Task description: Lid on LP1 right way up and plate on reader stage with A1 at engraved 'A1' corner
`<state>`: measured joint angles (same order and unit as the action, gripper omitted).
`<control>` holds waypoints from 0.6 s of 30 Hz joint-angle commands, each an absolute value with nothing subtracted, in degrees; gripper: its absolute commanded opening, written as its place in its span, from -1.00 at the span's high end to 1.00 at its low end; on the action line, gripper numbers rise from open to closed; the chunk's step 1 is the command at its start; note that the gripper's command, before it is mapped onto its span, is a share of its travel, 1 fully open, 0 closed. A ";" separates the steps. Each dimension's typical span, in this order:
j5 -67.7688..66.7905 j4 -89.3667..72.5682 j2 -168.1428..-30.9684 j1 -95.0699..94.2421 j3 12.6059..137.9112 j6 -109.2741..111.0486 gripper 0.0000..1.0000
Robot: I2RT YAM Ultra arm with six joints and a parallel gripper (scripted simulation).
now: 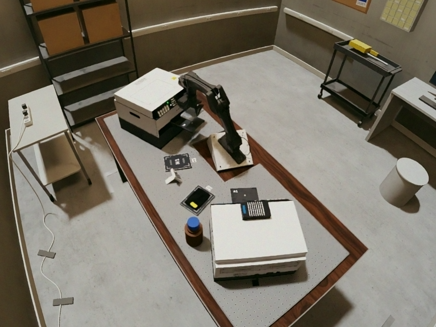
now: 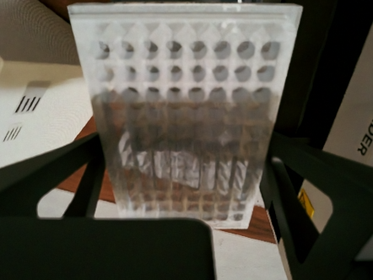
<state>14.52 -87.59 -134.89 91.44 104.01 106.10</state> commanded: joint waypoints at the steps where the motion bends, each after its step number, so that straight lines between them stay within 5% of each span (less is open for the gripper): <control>1: 14.89 -88.69 -134.55 92.18 106.30 106.82 -0.72; 18: 14.70 -88.07 -134.53 91.55 105.29 106.44 -0.72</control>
<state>14.52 -87.59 -134.89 91.42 104.03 106.13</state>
